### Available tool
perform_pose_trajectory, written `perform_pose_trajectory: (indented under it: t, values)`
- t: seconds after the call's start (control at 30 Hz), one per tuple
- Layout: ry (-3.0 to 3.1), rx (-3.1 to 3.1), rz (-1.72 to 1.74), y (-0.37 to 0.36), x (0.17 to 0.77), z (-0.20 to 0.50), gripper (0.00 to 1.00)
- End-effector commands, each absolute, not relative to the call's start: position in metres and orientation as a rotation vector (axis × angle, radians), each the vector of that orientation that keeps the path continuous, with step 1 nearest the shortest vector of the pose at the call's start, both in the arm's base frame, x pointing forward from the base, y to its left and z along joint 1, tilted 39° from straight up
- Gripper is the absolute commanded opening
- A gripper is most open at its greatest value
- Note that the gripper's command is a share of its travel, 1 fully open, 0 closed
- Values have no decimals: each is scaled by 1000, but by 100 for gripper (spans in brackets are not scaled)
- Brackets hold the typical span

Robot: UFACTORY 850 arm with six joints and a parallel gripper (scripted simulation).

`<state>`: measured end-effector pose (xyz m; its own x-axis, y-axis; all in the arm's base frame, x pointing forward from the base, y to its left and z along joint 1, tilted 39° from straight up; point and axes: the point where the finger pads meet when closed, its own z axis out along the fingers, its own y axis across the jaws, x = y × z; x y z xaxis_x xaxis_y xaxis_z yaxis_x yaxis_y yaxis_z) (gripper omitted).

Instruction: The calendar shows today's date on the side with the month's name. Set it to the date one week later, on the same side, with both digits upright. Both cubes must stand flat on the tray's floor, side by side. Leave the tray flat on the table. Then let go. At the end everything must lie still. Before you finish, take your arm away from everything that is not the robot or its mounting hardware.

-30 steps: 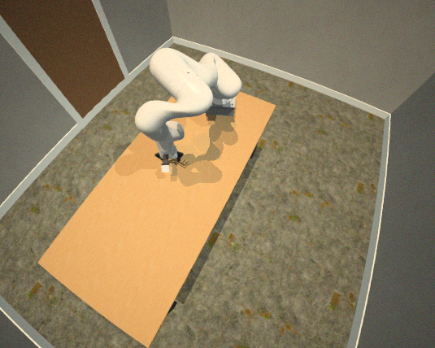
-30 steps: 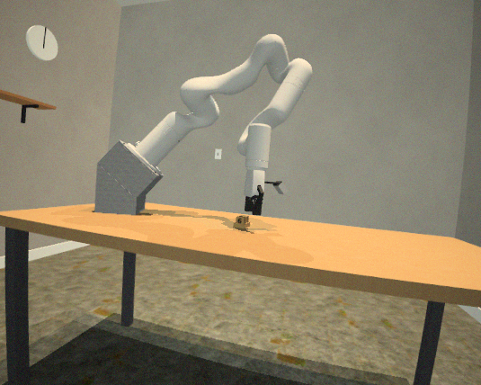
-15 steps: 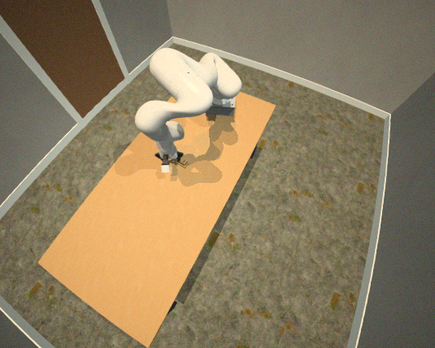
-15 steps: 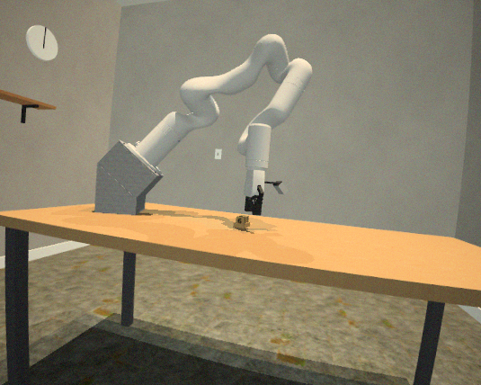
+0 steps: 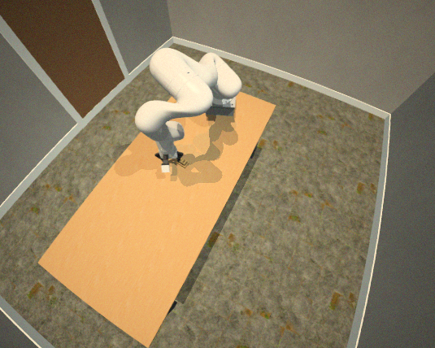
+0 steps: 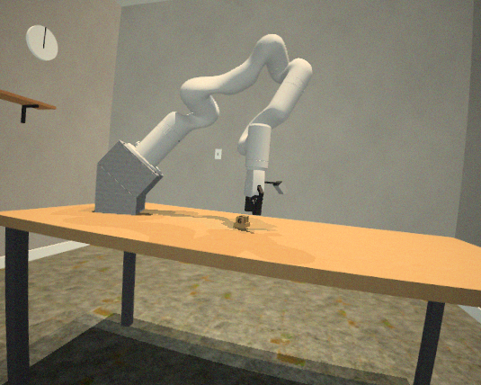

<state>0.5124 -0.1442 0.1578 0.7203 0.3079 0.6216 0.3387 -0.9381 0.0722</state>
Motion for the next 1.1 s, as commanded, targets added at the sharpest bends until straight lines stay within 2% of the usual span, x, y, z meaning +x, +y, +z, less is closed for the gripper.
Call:
perform_pose_trajectory:
  t: [0.0, 0.33, 1.07]
  values:
    - [-540, -2870, -1025, -144, 513, 158, 100]
    - [-161, -2841, -982, -144, 509, 156, 100]
    - [211, -2768, -924, -144, 484, 136, 100]
